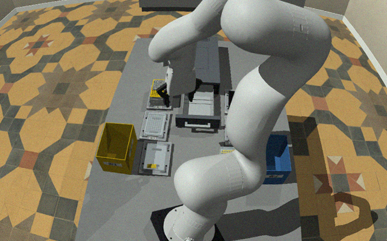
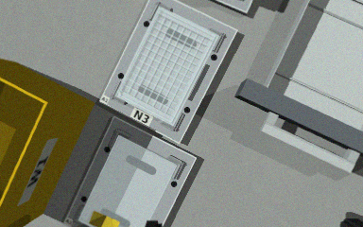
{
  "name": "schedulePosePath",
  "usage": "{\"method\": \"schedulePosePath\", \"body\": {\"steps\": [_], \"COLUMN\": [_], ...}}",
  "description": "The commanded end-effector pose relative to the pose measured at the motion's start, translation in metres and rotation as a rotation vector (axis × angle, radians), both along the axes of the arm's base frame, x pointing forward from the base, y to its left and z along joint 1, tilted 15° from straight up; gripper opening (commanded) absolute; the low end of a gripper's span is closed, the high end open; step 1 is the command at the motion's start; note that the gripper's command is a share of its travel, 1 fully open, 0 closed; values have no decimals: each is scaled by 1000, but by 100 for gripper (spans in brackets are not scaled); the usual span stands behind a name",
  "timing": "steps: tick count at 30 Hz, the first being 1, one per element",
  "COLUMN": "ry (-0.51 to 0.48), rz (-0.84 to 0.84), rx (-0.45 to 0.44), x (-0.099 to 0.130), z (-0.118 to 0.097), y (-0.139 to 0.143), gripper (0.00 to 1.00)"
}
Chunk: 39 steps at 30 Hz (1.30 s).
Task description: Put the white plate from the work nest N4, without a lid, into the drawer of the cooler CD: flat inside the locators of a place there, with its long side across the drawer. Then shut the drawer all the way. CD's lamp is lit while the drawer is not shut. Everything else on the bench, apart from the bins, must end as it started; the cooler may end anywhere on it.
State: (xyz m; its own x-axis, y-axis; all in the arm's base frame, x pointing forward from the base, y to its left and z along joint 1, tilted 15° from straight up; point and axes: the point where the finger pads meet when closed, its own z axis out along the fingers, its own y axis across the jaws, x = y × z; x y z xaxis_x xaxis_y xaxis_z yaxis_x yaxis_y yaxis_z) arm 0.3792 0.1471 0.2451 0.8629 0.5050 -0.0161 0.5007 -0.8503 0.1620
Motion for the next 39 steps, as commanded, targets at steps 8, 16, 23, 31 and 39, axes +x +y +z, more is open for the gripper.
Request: {"method": "schedulePosePath", "body": {"steps": [8, 16, 23, 31, 39], "ry": [-85, -121, -150, -150, -148], "rz": [-261, -371, -457, -457, -451], "rx": [-16, -19, -20, -20, -21], "x": [19, 27, 32, 32, 36], "z": [11, 15, 19, 19, 15], "y": [-37, -54, -67, -67, -81], "gripper": [100, 100, 100, 100, 100]}}
